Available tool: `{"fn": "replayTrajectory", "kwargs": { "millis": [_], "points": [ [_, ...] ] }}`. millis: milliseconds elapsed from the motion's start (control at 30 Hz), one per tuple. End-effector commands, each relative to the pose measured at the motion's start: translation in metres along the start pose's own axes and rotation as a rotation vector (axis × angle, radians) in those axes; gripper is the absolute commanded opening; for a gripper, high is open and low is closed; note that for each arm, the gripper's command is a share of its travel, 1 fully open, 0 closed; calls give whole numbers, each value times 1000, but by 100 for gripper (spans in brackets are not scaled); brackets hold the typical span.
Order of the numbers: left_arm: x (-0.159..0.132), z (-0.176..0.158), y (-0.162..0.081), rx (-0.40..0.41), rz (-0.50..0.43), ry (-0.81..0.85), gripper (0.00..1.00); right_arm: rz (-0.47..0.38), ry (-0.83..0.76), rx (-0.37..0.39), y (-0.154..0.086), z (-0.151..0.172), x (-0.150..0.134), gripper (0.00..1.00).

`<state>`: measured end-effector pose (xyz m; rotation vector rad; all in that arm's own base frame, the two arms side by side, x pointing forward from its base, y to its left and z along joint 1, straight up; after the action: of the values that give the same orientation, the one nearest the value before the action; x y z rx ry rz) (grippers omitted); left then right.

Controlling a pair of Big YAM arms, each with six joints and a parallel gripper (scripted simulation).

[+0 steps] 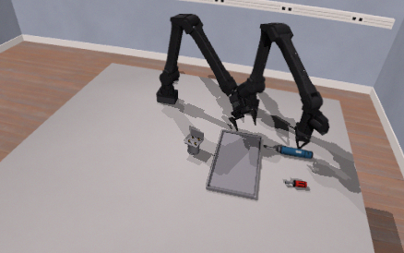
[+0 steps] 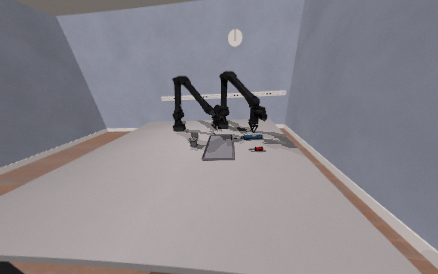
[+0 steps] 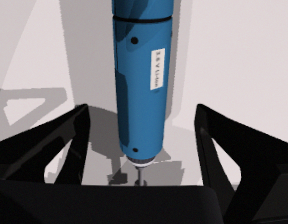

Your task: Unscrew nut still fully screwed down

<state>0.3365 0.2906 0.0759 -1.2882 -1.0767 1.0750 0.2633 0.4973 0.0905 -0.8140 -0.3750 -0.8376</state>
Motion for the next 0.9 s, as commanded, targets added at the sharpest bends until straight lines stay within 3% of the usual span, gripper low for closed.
{"fn": "replayTrajectory", "kwargs": {
  "millis": [0, 133, 167, 700, 733, 867],
  "points": [
    [8, -7, -10, -21, -24, -5, 65, -9, 21, 27, 0, 17, 5, 100],
    [8, -7, -10, -21, -24, -5, 65, -9, 21, 27, 0, 17, 5, 100],
    [8, -7, -10, -21, -24, -5, 65, -9, 21, 27, 0, 17, 5, 93],
    [8, -7, -10, -21, -24, -5, 65, -9, 21, 27, 0, 17, 5, 93],
    [8, -7, -10, -21, -24, -5, 65, -9, 21, 27, 0, 17, 5, 86],
    [8, -7, -10, -21, -24, -5, 65, -9, 21, 27, 0, 17, 5, 86]
  ]
}}
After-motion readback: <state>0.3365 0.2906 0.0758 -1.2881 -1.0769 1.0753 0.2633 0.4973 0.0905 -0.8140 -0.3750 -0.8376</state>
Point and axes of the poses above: on each arm, the point where the finger pads meet when closed, its own y axis out along the fingers, its own z axis across the jaws, x = y × z, the point moved 4 cm from there along -y, back along the fingers, and after that the axes turned 13 degrees about y, right-handed, at the moved point
